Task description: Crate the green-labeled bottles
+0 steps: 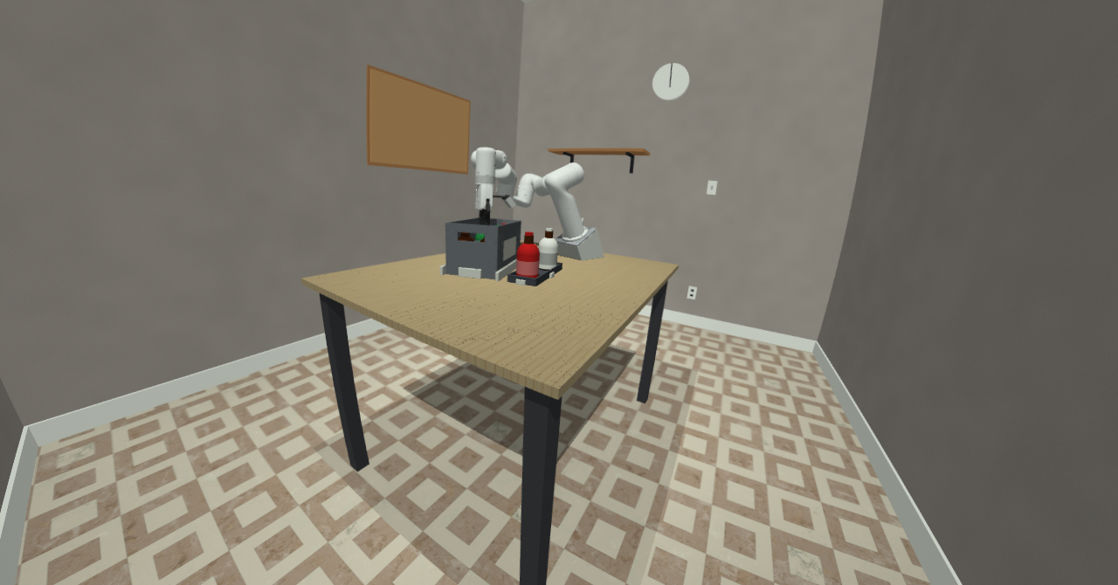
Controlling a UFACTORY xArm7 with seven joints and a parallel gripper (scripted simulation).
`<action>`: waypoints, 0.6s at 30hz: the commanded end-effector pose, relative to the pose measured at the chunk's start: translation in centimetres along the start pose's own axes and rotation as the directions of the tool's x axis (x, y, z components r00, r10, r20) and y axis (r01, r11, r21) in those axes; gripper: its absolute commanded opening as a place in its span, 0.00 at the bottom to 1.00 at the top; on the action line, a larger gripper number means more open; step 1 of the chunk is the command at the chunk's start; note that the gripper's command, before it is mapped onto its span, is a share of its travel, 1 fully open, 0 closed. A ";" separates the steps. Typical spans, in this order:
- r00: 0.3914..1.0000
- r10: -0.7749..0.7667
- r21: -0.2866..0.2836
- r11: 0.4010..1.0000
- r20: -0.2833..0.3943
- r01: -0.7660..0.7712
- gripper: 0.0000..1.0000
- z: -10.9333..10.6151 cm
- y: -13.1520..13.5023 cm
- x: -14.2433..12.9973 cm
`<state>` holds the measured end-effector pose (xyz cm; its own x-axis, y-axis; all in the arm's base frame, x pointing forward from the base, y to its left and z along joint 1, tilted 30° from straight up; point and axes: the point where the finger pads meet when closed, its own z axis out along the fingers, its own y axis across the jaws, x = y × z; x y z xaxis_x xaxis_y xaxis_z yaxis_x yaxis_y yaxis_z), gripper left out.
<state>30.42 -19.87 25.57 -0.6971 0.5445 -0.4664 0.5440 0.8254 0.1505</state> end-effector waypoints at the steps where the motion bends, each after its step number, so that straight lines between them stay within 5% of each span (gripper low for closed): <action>1: 1.000 0.001 0.000 1.000 0.003 -0.001 0.00 -0.1 0.0 -0.1; 10: 1.000 0.001 0.000 1.000 0.003 -0.001 0.00 -0.1 0.0 -0.1; 11: 1.000 0.001 0.000 1.000 0.003 -0.001 0.65 -0.1 0.0 -0.1; 18: 1.000 0.001 0.000 1.000 0.003 -0.001 0.65 -0.1 0.0 -0.1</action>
